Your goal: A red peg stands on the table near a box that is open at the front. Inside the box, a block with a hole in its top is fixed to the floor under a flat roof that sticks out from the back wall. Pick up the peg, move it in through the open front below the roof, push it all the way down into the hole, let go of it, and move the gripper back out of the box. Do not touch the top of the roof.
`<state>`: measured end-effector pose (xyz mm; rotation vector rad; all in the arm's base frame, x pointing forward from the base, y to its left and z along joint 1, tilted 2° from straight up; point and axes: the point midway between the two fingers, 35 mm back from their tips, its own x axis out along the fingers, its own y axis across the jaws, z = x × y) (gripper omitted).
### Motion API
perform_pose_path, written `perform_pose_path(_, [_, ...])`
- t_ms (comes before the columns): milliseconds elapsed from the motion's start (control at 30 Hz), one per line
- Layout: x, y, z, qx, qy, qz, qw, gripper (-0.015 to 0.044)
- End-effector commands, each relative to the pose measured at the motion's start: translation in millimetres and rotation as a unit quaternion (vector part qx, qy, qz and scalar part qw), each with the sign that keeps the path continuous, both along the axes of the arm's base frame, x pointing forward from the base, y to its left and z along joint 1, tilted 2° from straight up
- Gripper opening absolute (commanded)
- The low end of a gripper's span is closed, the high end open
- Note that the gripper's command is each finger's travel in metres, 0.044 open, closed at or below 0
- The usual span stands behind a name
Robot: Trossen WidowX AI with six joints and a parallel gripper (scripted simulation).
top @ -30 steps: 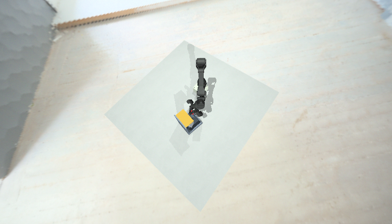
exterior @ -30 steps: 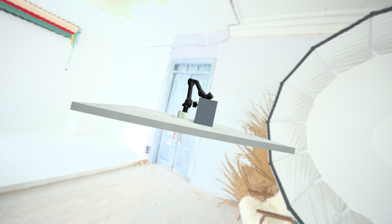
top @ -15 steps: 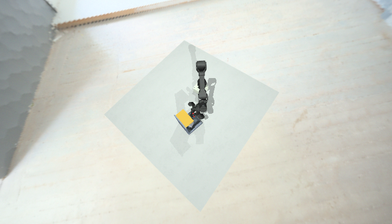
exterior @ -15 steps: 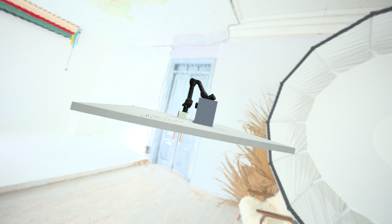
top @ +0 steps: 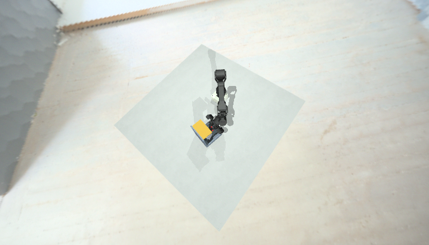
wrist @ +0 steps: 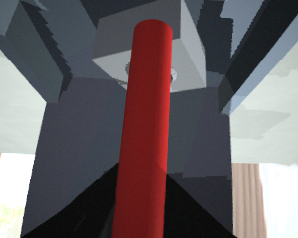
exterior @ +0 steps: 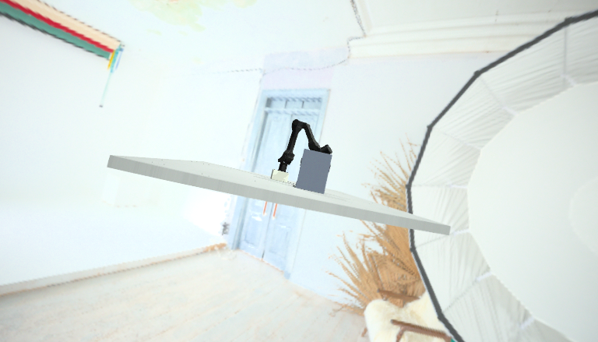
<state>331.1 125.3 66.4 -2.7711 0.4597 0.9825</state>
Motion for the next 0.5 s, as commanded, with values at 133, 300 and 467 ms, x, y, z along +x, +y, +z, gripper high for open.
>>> perform_pose_path(133, [20.2, -3.9, -1.0, -0.001, 0.001, 0.001, 1.000, 0.0000])
perform_pose_path(300, [22.6, -5.3, -1.0, -0.001, 0.001, 0.001, 1.000, 0.0000])
perform_pose_path(467, [25.5, -6.7, -0.9, -0.001, 0.001, 0.001, 1.000, 0.0000])
